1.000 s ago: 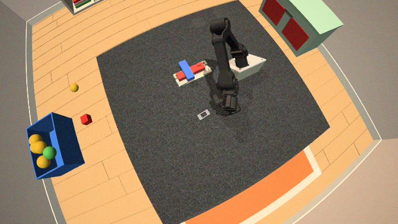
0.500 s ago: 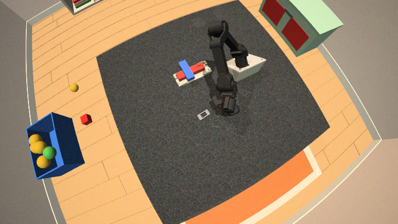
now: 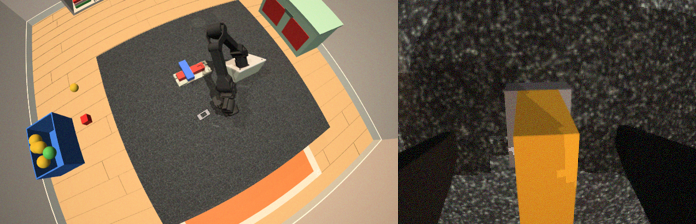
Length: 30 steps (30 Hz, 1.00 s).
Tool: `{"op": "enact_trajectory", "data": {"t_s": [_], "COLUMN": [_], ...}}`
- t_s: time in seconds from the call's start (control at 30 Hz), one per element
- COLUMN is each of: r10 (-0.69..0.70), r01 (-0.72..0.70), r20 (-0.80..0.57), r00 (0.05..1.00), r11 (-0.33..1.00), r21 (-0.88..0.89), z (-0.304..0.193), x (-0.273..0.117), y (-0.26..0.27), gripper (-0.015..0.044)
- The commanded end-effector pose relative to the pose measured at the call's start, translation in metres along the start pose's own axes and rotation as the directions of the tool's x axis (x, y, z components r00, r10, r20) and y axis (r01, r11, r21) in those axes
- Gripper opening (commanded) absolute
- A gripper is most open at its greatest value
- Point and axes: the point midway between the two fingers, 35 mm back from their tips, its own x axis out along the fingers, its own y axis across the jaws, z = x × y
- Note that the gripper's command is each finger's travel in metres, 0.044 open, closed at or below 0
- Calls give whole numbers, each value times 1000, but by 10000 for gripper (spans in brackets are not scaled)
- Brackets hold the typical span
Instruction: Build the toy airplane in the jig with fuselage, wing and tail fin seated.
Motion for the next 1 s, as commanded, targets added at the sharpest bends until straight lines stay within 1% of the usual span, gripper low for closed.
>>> {"op": "enact_trajectory", "data": {"t_s": [0.0,0.27,0.5,0.97], "r10": [-5,-5,-5,-1], "r01": [5,5,5,1], "r20": [0,0,0,-12], "r00": [1000,1000,1000,1000], "r11": [1000,1000,1000,1000], "r21": [-7,-7,-7,5], "z": [-1,-1,-1,2], "x": [2,2,2,-15], "y": [-1,-1,-1,0], "gripper": [256,46,0,0]}}
